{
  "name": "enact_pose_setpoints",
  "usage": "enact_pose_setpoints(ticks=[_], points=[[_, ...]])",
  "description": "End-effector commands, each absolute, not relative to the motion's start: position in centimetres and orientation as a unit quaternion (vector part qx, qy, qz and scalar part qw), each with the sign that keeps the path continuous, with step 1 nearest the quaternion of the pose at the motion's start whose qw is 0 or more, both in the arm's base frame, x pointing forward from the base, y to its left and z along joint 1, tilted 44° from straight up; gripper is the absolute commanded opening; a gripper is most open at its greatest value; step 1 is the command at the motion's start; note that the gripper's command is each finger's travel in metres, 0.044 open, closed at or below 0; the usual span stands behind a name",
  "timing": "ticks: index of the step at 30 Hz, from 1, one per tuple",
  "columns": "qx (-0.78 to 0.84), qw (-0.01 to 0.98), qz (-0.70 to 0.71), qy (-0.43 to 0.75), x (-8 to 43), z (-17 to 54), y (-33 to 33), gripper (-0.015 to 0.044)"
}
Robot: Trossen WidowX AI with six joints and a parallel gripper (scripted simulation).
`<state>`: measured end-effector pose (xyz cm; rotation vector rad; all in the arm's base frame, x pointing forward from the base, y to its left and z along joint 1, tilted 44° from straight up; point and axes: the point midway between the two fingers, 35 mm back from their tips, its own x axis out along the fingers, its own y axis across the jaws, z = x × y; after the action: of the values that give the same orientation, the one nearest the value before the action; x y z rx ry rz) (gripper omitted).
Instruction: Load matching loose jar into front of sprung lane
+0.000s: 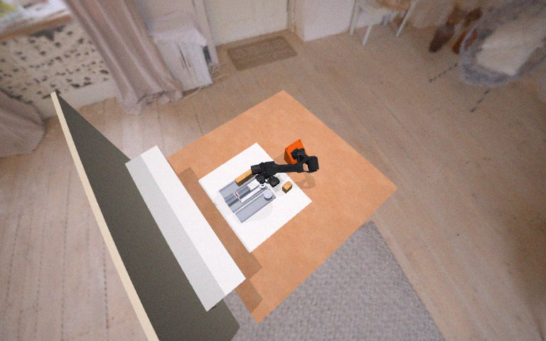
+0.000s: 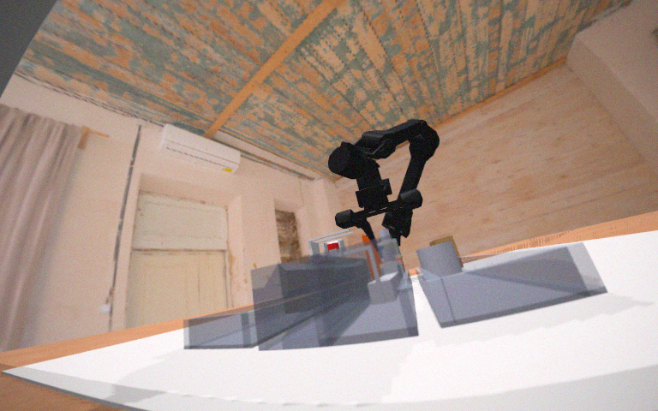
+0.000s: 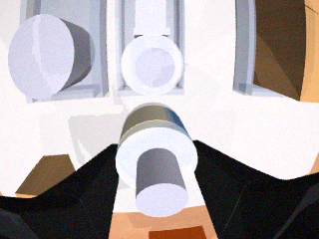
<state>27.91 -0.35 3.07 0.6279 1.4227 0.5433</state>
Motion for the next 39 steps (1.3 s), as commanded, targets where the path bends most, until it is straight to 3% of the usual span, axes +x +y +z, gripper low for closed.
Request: enact_pose_setpoints(ticks=[1,39], points=[[0.283,0.676,0.243,0.636,27.9,2.1,0.5,0.0],[0.283,0.676,0.243,0.635,29.3,1.6,0.9,0.0]])
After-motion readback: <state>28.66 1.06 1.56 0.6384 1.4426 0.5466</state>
